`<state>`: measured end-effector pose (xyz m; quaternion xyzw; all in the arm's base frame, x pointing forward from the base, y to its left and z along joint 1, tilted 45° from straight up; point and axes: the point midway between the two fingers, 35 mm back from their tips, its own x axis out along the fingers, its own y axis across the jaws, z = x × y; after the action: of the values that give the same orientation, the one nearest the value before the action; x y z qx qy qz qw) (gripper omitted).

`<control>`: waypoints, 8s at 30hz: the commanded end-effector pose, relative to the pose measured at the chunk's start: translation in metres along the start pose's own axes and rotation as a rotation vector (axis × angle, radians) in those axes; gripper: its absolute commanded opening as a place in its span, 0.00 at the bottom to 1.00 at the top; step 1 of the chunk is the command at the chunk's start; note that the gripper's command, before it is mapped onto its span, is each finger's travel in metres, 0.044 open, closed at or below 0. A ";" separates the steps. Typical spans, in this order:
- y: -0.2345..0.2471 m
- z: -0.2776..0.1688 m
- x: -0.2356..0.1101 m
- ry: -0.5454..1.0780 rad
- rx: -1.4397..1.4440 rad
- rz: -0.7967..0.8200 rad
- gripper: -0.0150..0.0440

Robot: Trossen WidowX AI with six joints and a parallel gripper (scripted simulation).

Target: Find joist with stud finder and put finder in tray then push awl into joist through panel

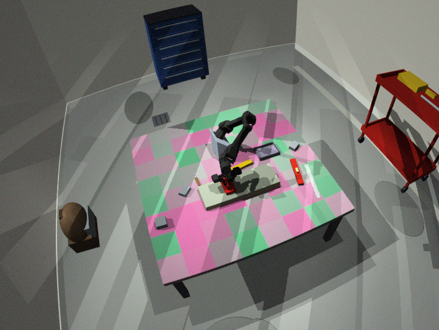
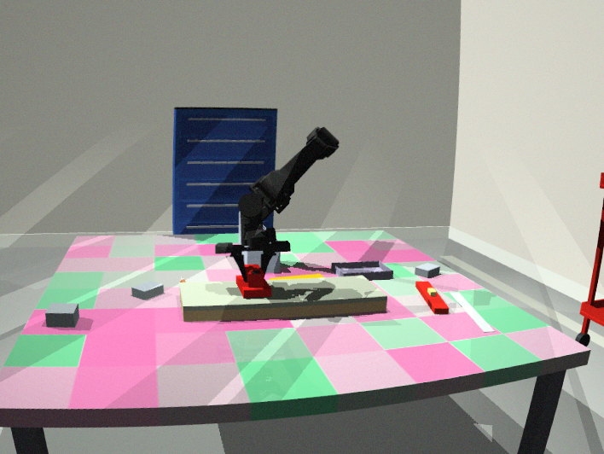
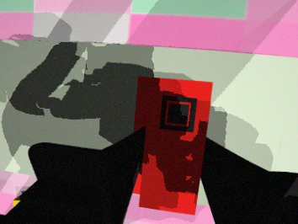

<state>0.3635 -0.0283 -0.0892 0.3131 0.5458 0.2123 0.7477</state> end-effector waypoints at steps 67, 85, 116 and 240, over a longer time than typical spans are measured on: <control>-0.127 0.027 -0.100 0.001 -0.005 -0.018 0.25; -0.042 0.058 -0.095 0.027 -0.207 -0.029 0.25; 0.179 0.043 -0.079 0.057 -0.720 0.035 0.25; 0.392 -0.212 -0.027 -0.009 -1.497 0.448 0.25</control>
<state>0.1624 0.2821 0.1625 -0.1731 0.1742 0.6706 0.7000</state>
